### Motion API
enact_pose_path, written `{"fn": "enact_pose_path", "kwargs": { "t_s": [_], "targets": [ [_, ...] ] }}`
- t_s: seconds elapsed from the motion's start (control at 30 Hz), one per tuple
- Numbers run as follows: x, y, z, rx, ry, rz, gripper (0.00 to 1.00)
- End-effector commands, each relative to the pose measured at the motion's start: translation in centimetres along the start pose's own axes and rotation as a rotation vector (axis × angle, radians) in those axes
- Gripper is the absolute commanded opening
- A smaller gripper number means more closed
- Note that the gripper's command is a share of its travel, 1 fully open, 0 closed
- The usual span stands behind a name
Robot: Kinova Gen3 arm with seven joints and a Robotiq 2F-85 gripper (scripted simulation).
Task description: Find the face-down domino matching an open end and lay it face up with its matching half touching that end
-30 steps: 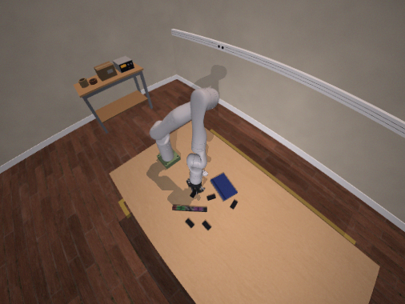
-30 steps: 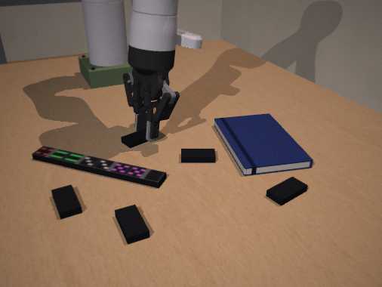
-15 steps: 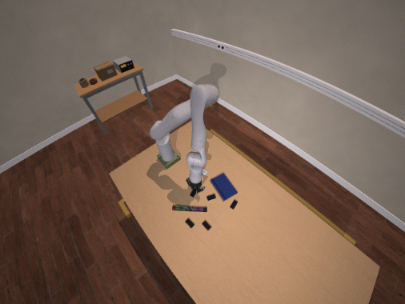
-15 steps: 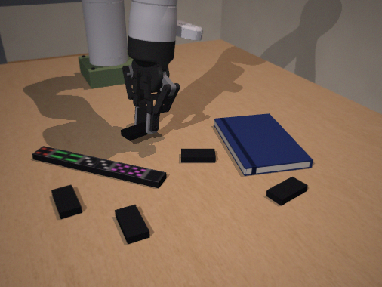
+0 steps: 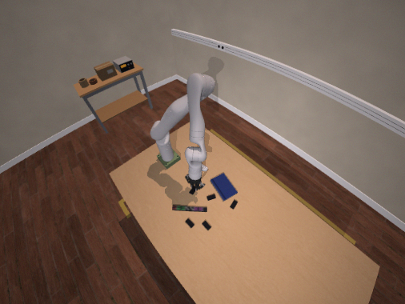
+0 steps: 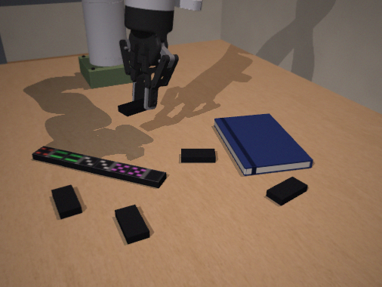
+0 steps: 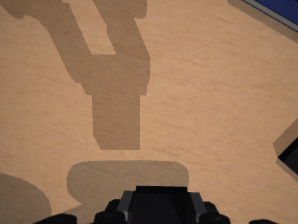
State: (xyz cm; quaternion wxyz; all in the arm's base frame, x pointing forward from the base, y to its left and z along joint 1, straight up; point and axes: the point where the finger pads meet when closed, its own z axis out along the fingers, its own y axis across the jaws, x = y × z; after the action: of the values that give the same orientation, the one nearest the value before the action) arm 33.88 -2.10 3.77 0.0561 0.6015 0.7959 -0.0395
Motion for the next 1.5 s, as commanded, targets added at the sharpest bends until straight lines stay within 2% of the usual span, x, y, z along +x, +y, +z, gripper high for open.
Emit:
{"fn": "enact_pose_path", "kwargs": {
  "t_s": [0.0, 0.33, 0.97, 1.07, 1.17, 1.47],
  "targets": [
    [-0.3, 0.1, -1.9, 0.006, -0.002, 0.001, 0.31],
    [-0.7, 0.1, -5.2, 0.006, -0.002, 0.001, 0.31],
    [-0.3, 0.4, -6.1, 0.006, -0.001, 0.001, 0.31],
    [1.1, 1.0, -6.3, 0.006, 0.000, 0.002, 0.31],
    [3.5, 1.9, -6.6, 0.005, 0.003, 0.003, 0.31],
    [14.6, 3.5, -8.1, 0.006, 0.005, 0.004, 0.31]
  ]
}}
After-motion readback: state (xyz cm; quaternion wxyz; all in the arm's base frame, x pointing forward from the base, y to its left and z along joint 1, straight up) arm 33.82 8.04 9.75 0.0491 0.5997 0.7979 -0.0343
